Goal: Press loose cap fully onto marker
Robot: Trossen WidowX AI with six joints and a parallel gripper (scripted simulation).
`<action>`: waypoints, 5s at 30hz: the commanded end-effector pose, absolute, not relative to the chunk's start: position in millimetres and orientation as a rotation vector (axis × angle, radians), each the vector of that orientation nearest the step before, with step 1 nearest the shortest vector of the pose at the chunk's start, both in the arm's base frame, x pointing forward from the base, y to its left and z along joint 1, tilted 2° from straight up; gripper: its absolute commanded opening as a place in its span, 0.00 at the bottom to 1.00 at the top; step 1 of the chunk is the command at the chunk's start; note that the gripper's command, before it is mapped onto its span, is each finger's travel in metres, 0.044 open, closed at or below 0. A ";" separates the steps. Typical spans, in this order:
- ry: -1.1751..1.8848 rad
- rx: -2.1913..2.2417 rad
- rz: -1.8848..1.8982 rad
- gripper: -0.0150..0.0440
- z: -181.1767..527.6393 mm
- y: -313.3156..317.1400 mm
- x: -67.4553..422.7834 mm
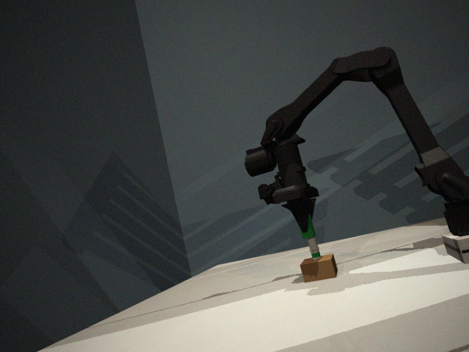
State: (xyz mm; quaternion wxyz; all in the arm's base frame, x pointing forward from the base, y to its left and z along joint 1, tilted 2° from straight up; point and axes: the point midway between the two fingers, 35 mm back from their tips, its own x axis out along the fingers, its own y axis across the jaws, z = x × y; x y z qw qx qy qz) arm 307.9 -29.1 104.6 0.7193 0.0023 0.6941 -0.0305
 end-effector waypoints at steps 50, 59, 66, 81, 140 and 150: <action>1.537 0.004 -0.070 1.00 149.8 -27.5 306.7; 1.548 -0.070 0.003 0.69 144.5 -27.6 304.8; 1.548 -0.070 0.003 0.38 144.5 -27.6 304.8; 1.548 -0.070 0.003 0.25 144.5 -27.6 304.8; 1.533 -0.068 0.000 0.25 198.2 -25.0 306.5; 1.533 -0.068 0.000 0.57 198.2 -25.0 306.5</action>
